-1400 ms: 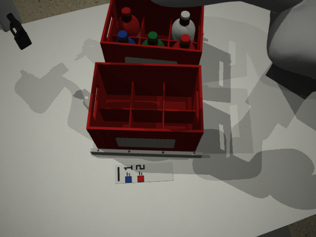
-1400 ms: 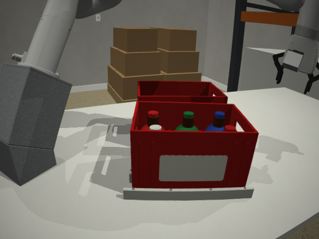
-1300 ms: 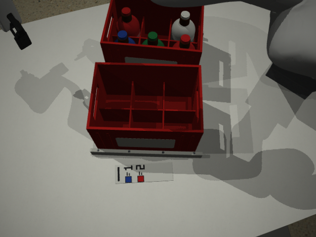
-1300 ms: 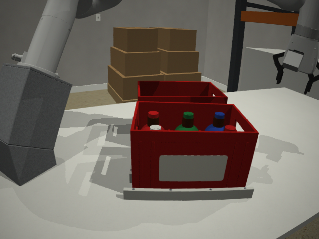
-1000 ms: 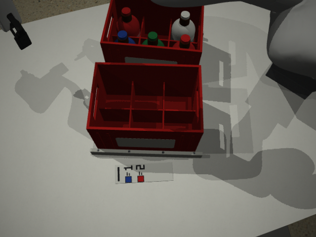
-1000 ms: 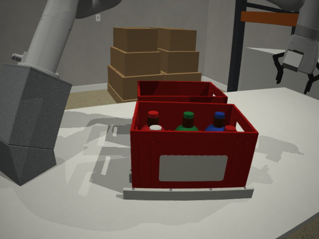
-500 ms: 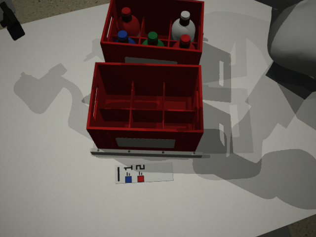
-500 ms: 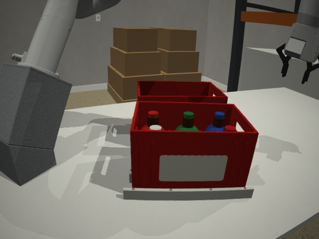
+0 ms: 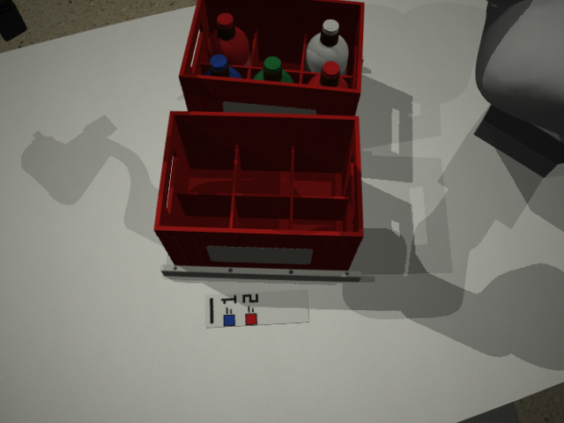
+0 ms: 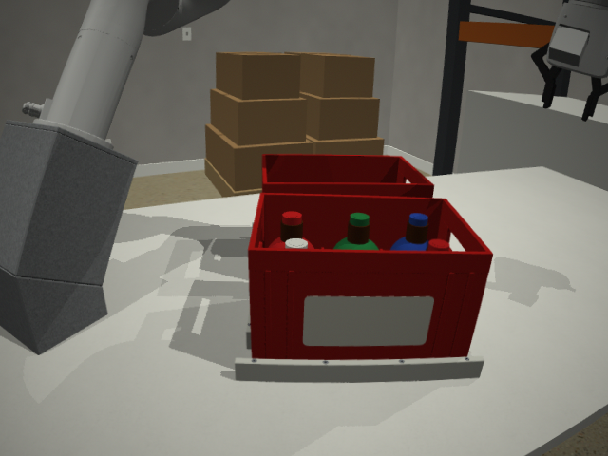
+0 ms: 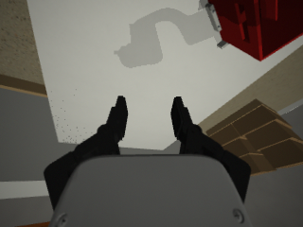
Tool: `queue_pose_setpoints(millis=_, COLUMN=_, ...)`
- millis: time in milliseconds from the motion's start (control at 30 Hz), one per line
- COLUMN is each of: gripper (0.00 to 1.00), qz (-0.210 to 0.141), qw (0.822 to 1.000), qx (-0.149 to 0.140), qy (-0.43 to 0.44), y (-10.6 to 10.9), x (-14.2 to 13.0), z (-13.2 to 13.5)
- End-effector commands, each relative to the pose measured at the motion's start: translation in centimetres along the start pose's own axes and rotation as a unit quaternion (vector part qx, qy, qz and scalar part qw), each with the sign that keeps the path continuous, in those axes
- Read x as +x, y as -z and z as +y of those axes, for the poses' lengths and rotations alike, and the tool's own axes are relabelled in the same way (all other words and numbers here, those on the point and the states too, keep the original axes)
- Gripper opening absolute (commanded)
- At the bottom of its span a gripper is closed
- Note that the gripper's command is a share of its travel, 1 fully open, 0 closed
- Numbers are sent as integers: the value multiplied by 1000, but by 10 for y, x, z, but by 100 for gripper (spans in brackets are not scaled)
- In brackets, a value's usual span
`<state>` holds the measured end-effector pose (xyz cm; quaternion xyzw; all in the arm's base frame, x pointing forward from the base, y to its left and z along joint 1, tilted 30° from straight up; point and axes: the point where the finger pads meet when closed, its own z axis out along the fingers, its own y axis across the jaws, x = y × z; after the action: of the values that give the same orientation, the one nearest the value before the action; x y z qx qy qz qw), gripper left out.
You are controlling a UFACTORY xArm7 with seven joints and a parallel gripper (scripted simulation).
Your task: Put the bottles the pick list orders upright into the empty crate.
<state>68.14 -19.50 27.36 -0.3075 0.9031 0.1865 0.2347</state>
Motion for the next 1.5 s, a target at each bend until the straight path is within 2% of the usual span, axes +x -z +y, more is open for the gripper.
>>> queue_pose_setpoints(millis=0, gripper=65, qz=-1, qw=1000, qx=2, qy=1, y=25, x=-2, z=2)
queue_pose_setpoints(millis=200, gripper=65, qz=-1, qw=1000, qx=2, qy=1, y=51, x=-3, z=6)
queue_pose_setpoints(millis=300, gripper=65, qz=0, qw=1000, qx=1, qy=17, y=51, x=-3, z=10)
queue_pose_setpoints(millis=400, gripper=65, qz=-11, qw=998, qx=3, qy=58, y=52, x=-15, z=19)
queue_pose_setpoints(millis=600, gripper=65, qz=-11, qw=998, qx=3, qy=58, y=54, x=-34, z=33)
queue_pose_setpoints(millis=733, gripper=65, qz=-17, qw=993, qx=-3, qy=116, y=54, x=-47, z=48)
queue_pose_setpoints(millis=967, gripper=65, qz=-17, qw=993, qx=-3, qy=116, y=55, x=-63, z=64)
queue_pose_setpoints(millis=1100, gripper=65, qz=-24, qw=984, qx=-10, qy=174, y=56, x=-75, z=80)
queue_pose_setpoints(millis=1300, gripper=65, qz=-24, qw=984, qx=-10, qy=174, y=56, x=-89, z=98)
queue_pose_setpoints(millis=1467, gripper=65, qz=-28, qw=974, qx=-15, qy=223, y=56, x=-97, z=111)
